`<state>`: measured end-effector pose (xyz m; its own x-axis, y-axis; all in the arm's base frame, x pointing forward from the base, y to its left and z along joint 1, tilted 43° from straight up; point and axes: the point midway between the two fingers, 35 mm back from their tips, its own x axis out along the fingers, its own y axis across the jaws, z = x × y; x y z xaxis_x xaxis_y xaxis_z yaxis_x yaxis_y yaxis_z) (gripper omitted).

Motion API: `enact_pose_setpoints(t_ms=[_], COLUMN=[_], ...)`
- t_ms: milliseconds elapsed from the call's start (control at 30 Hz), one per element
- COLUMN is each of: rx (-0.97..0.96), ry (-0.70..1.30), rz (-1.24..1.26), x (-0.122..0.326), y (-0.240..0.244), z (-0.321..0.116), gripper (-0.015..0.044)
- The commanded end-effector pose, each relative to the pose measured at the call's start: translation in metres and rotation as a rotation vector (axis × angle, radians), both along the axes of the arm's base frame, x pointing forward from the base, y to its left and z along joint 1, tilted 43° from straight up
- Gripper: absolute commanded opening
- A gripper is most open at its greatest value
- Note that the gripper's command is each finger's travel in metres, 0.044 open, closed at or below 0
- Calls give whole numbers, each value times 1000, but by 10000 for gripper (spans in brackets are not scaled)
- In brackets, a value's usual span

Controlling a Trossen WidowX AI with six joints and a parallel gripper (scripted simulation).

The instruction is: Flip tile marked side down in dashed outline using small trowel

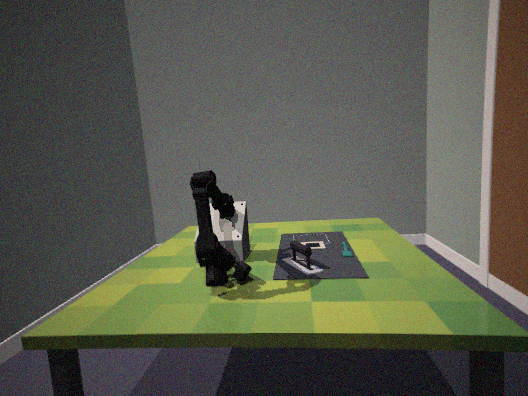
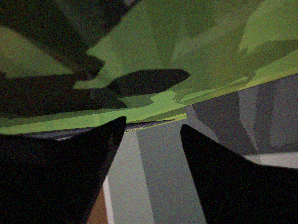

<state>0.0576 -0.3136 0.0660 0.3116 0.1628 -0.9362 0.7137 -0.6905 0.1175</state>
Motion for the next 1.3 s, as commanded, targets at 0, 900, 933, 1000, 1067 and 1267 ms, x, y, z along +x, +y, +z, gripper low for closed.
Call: enact_pose_setpoints(t_ms=[0,900,933,1000,1067,1267], rx=[-39,-475,-498,-543,-589,-693], ry=[59,426,434,449,463,509], rz=[97,765,783,818,851,986], x=[14,163,169,182,194,224], y=[2,36,38,43,49,73], z=[-2,5,6,8,11,14], gripper=[270,270,270,270,270,270])
